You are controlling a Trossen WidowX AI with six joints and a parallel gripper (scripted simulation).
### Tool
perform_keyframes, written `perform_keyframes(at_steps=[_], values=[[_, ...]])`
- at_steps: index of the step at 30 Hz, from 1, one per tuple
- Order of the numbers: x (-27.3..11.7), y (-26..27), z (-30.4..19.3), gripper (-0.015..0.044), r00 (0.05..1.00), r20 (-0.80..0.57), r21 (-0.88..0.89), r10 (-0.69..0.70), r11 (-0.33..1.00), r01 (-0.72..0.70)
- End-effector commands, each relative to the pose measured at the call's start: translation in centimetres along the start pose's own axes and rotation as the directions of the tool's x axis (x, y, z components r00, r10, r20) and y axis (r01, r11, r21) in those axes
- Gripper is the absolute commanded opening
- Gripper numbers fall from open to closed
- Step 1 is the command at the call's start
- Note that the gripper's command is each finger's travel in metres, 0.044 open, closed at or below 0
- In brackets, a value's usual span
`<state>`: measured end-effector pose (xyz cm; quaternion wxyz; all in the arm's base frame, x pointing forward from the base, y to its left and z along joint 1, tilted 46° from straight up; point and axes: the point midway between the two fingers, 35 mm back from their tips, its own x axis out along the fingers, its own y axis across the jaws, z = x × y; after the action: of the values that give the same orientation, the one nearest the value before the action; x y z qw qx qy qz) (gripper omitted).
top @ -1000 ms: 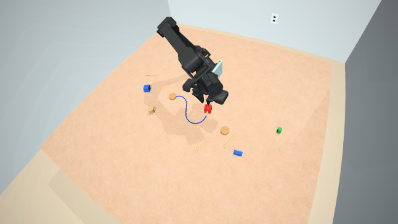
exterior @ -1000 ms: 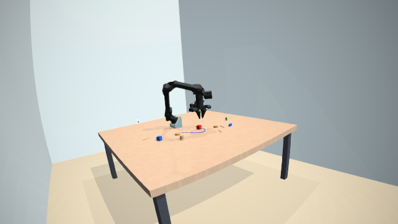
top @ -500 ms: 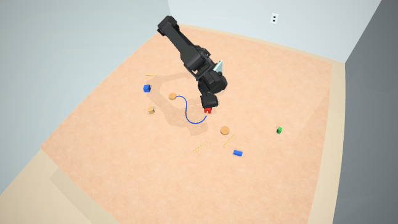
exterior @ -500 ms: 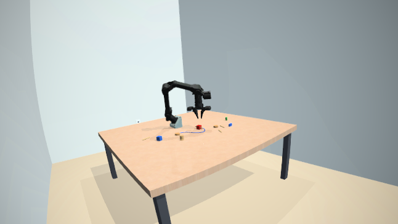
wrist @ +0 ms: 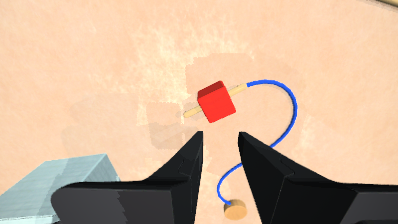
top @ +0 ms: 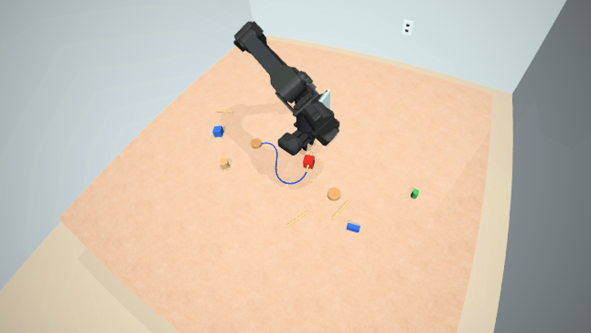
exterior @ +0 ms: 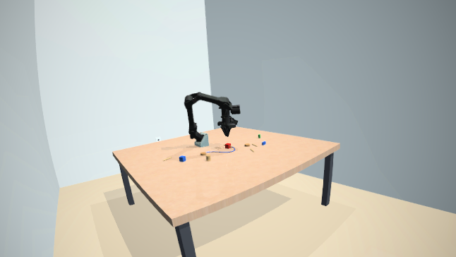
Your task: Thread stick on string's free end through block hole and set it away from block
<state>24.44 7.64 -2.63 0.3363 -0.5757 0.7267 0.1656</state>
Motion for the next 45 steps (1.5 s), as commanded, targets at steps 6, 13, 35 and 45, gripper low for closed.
perform_keyframes(at_steps=[6, 13, 35, 45], values=[[-0.3, 2.1, -1.2, 0.0122, 1.0, 0.028, 0.886, 0.014, 0.463, -0.031], [-0.3, 2.1, -1.2, 0.0122, 1.0, 0.027, 0.892, 0.014, 0.451, -0.031], [1.4, 2.0, -0.9, 0.0122, 0.999, 0.029, 0.892, 0.014, 0.451, -0.032], [3.1, 2.0, -0.8, 0.0122, 0.999, 0.029, 0.892, 0.014, 0.451, -0.032]])
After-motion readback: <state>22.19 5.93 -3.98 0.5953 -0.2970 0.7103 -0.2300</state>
